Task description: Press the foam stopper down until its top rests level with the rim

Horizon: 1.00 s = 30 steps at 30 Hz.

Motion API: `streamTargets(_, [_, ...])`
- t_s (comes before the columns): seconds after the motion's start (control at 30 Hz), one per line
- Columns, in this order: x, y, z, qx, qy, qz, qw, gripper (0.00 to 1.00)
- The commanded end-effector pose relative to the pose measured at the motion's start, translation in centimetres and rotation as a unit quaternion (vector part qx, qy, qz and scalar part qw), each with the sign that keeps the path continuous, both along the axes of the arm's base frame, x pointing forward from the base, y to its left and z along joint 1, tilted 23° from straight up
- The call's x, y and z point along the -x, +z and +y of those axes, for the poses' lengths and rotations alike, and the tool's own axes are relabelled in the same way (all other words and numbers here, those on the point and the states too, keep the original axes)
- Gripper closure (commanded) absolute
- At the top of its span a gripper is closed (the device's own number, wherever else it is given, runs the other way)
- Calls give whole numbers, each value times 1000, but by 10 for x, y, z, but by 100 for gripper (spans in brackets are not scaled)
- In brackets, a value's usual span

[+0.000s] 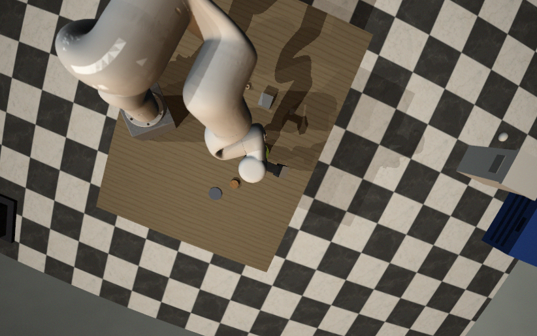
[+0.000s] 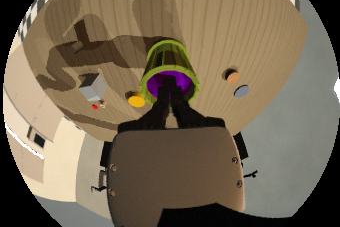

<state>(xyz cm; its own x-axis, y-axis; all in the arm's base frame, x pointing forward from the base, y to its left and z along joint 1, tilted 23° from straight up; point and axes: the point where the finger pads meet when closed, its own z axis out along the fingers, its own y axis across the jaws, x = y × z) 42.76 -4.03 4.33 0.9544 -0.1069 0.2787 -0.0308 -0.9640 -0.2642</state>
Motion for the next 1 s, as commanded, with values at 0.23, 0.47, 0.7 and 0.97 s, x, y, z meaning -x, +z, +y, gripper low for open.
streamTargets(0.23, [4, 17, -5, 0, 0, -1, 1000, 100])
streamTargets(0.47, [8, 30, -8, 0, 0, -1, 1000, 100])
streamTargets(0.7, [14, 48, -13, 0, 0, -1, 1000, 100])
streamTargets(0.97, [17, 56, -15, 0, 0, -1, 1000, 100])
